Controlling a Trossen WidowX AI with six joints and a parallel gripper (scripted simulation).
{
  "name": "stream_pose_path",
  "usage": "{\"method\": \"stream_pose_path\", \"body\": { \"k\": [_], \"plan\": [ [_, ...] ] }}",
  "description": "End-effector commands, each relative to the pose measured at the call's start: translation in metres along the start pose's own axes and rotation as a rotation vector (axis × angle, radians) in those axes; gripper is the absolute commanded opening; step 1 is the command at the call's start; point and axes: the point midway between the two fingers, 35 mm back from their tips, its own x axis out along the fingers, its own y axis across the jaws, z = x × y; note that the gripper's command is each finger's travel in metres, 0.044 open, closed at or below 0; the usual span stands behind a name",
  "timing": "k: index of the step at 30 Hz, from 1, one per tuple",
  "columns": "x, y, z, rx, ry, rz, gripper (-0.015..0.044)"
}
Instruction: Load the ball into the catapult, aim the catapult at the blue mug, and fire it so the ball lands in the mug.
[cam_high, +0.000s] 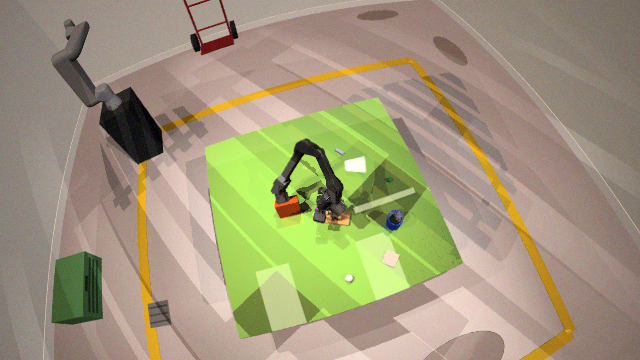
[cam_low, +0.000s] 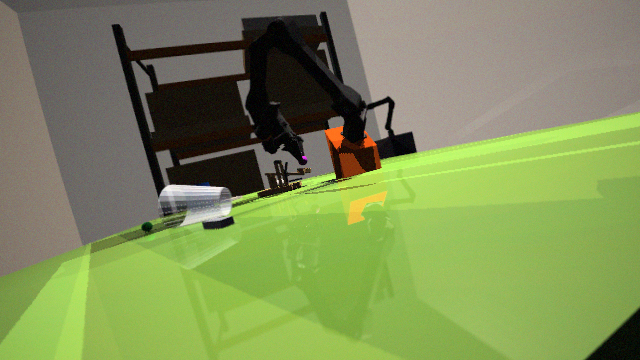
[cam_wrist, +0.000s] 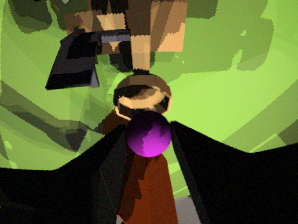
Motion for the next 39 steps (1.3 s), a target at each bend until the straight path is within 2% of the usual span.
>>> {"method": "stream_pose_path", "body": {
  "k": [1, 12, 22, 24, 29, 32, 33, 39],
  "plan": [
    [0.008, 0.002, 0.001, 0.003, 0.007, 0.006, 0.0],
    [0.007, 0.001, 0.003, -0.001, 0.0, 0.0, 0.0],
    [0.005, 0.0, 0.003, -0.001, 0.0, -0.001, 0.0263],
    [-0.015, 0.0, 0.0, 0.001, 0.0, -0.002, 0.0315],
    [-0.092, -0.001, -0.03, 0.006, 0.005, 0.001, 0.044],
    [-0.101, -0.001, -0.036, 0.006, 0.006, 0.003, 0.044],
    [-0.078, -0.002, -0.019, 0.01, -0.012, 0.001, 0.044],
    [-0.105, -0.015, 0.034, 0.046, -0.184, -0.044, 0.044]
  ]
}}
